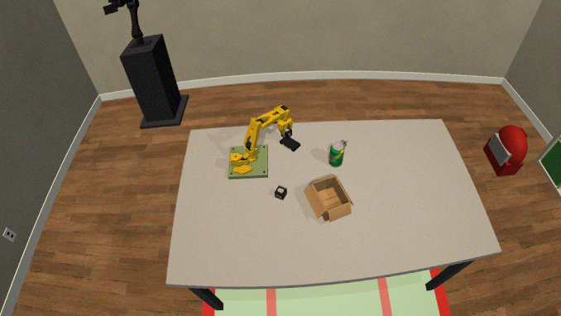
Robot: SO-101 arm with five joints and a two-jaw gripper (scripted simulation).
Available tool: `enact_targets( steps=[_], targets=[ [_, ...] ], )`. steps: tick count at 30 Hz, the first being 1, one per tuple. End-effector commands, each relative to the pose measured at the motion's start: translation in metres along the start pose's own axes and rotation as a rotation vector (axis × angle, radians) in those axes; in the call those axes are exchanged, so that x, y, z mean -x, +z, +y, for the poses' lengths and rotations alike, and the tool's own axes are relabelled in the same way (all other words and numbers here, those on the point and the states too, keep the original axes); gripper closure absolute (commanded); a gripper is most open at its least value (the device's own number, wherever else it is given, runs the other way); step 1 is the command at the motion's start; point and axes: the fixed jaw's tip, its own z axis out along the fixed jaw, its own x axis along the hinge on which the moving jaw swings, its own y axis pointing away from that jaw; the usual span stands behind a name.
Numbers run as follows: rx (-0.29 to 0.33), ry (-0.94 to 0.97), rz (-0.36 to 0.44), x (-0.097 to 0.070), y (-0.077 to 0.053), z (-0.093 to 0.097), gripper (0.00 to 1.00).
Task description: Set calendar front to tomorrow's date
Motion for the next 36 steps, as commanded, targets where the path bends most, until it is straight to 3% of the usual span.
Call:
enact_targets(
  steps=[1,36],
  targets=[
    [-0.007,0.001,0.000,-0.0020,-0.0021,0.0018,1.00],
    [-0.007,0.006,-0.001,-0.0032,0.0027,0.0008,1.00]
  ],
)
